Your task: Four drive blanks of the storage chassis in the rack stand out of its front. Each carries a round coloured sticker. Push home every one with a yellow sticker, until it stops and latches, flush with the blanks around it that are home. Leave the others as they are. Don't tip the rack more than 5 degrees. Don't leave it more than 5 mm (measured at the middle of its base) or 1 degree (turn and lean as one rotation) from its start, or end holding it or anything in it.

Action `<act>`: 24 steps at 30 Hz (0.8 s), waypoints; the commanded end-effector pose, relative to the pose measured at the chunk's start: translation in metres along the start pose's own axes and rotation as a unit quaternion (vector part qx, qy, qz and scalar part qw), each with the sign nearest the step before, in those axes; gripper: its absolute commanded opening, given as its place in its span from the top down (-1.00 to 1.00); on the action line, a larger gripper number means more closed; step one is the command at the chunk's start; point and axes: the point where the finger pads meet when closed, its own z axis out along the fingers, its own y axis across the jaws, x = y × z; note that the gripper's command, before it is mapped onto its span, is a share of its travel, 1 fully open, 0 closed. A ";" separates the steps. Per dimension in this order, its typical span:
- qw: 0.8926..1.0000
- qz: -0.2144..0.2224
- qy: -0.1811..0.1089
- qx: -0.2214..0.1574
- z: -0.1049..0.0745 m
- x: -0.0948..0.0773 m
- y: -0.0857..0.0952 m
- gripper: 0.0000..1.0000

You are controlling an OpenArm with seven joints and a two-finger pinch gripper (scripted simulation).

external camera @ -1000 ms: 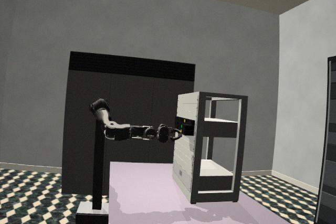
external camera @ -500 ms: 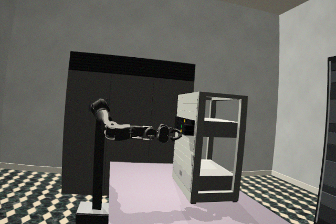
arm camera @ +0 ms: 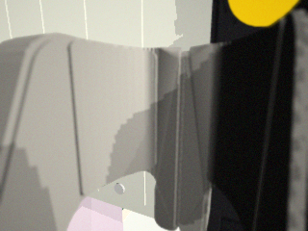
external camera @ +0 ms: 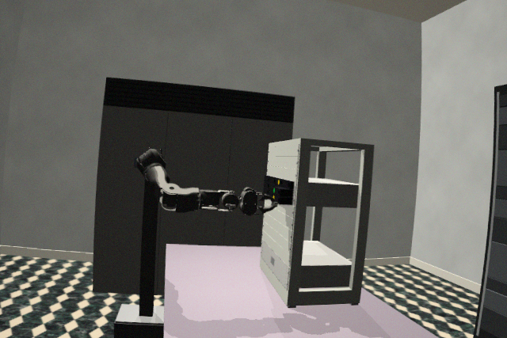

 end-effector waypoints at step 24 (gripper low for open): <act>1.000 -0.002 0.005 0.001 0.011 0.005 0.000 1.00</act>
